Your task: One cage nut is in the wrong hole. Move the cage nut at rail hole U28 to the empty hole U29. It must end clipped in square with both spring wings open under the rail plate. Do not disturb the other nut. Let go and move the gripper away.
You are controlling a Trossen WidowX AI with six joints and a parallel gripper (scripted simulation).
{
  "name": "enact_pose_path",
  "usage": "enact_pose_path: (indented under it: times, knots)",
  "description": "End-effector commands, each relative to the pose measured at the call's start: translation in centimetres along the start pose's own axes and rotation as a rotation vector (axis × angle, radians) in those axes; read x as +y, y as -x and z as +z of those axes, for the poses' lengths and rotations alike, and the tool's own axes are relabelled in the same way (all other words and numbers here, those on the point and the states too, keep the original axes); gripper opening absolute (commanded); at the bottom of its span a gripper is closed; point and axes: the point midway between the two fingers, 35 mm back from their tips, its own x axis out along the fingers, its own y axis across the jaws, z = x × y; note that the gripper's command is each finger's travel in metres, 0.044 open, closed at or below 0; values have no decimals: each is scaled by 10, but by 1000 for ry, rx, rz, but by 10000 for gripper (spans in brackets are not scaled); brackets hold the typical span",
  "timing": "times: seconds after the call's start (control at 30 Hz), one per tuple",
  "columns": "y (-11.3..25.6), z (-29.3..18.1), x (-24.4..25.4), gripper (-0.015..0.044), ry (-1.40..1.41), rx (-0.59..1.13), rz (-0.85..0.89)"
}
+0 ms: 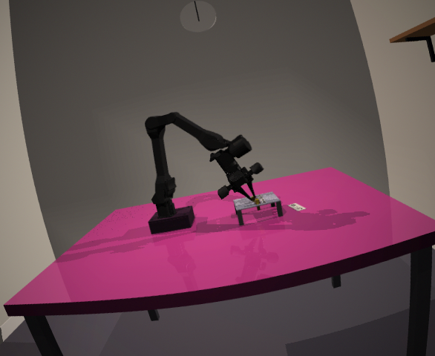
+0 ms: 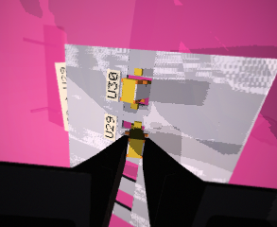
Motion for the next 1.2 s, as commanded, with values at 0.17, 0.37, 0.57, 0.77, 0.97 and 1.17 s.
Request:
enact_pose_path:
  times: [0.17,0.37,0.57,0.77,0.97,1.17]
  knots:
    - [0,0,1,36,5,-2,-16]
    - [0,1,2,36,4,-2,-26]
    - [0,1,3,36,4,-2,-33]
    - [0,1,3,36,4,-2,-34]
    - [0,1,3,36,4,-3,-42]
    - [0,1,4,36,4,-3,-50]
